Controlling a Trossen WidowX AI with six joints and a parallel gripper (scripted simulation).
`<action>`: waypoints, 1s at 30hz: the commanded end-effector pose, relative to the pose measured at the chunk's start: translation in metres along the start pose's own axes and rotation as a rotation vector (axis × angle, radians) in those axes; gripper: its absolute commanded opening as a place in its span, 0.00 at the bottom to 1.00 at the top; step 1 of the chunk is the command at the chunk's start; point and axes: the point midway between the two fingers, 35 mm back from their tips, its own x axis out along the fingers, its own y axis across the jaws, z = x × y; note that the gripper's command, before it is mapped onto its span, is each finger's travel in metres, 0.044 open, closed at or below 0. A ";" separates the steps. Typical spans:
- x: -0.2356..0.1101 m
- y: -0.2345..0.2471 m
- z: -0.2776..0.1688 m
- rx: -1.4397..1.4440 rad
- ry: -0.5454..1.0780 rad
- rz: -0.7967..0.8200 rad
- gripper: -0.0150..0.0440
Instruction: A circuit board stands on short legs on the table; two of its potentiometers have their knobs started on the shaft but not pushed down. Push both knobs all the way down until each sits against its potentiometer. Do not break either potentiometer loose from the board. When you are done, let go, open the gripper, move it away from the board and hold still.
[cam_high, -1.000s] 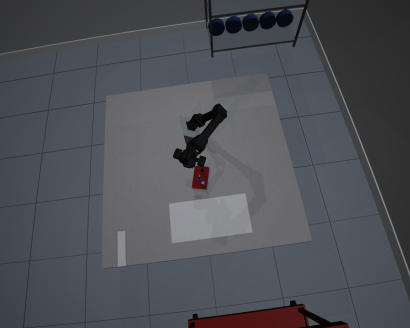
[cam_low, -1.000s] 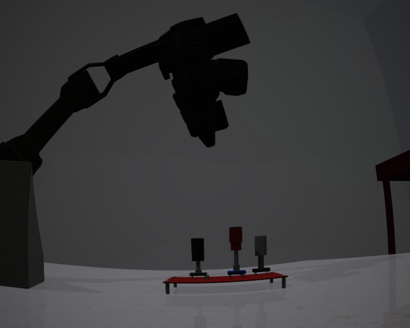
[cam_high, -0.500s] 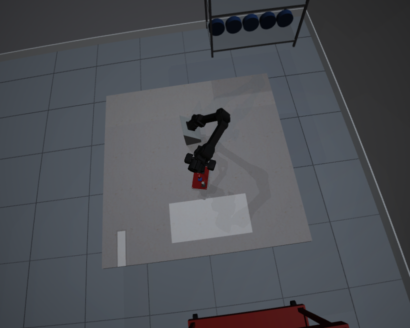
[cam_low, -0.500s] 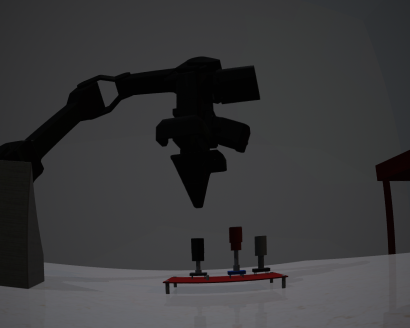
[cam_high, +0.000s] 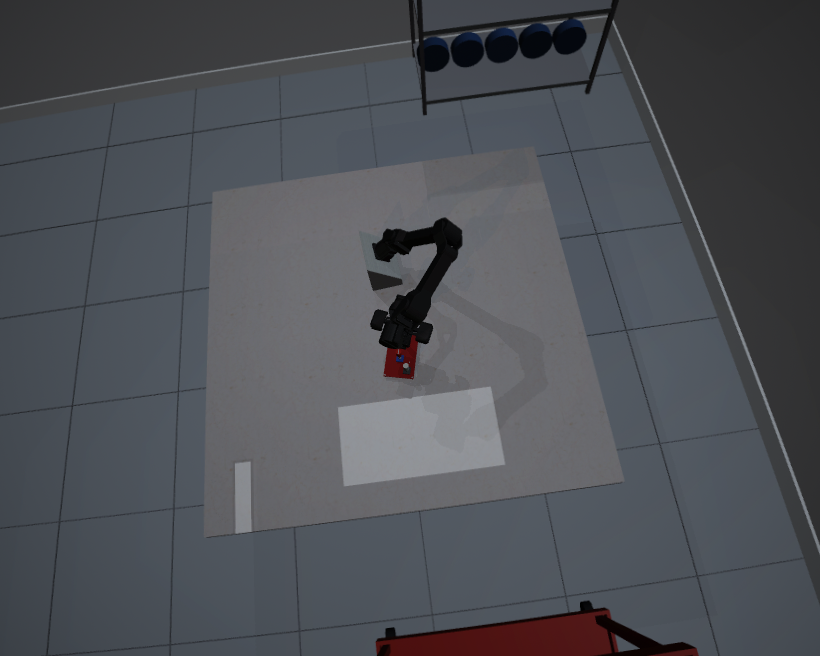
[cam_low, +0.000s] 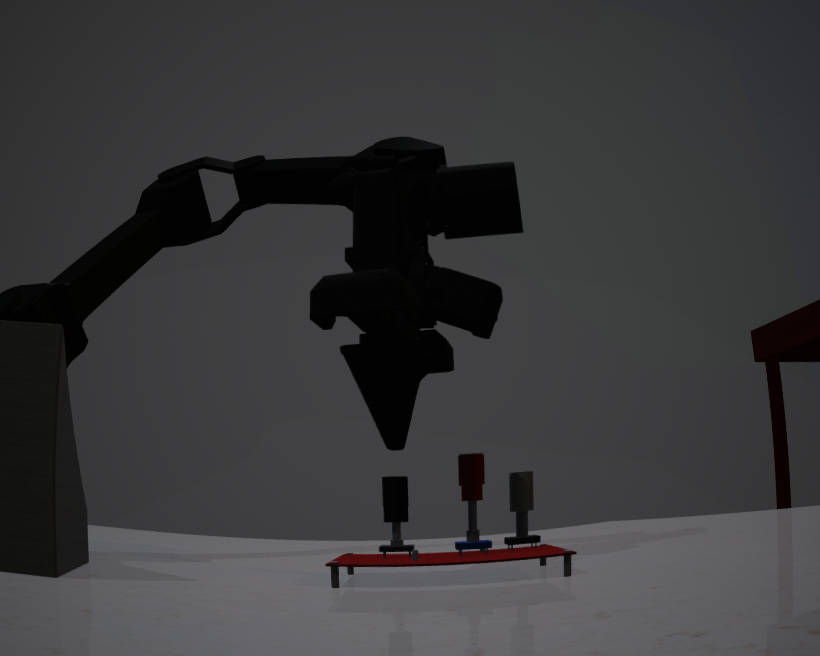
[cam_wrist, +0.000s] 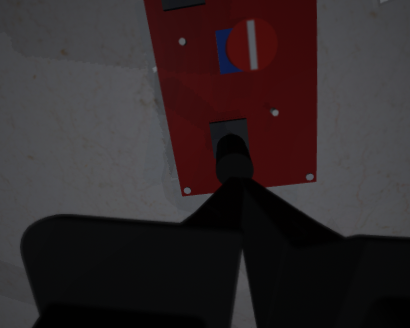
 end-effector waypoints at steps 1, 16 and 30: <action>0.008 0.000 -0.001 0.005 0.005 0.002 0.25; 0.015 0.000 -0.001 0.005 0.005 0.003 0.25; 0.019 0.000 -0.001 0.005 0.005 0.003 0.25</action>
